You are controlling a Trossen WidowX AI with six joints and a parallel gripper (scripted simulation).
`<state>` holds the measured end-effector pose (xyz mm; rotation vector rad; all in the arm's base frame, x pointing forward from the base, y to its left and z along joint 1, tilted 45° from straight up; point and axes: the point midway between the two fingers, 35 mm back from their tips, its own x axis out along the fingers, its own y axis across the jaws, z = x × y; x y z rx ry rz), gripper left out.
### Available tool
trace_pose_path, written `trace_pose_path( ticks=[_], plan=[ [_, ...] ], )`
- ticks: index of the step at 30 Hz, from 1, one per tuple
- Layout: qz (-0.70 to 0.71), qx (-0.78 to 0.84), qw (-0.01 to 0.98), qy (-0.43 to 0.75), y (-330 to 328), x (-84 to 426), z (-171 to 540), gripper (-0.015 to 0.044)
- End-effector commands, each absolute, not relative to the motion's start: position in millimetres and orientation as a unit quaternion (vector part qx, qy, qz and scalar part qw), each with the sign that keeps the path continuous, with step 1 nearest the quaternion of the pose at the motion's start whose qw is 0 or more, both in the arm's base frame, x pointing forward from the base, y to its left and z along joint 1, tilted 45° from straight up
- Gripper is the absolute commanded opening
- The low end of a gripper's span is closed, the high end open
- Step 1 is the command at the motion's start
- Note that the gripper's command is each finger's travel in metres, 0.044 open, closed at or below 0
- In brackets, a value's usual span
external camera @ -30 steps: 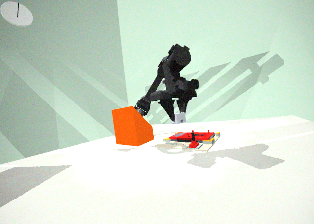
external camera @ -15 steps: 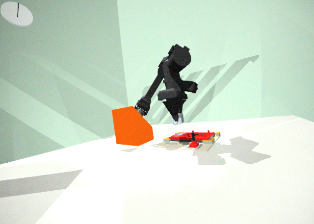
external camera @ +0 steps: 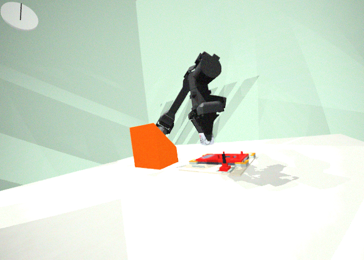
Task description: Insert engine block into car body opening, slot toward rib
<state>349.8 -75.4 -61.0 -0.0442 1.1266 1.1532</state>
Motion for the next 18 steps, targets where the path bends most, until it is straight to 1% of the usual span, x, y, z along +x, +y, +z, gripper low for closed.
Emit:
trace_pose_path(
  ticks=[1, 13, 18],
  plan=[
    [0.546, -0.061, 0.689, 0.473, -75.1, 349.4, -62.8, 0.0],
    [0.632, -0.203, 0.661, 0.349, -74.6, 349.3, -64.8, 0.0],
    [0.644, -0.227, 0.654, 0.326, -71.9, 349.3, -67.0, 0.0]
  ],
)
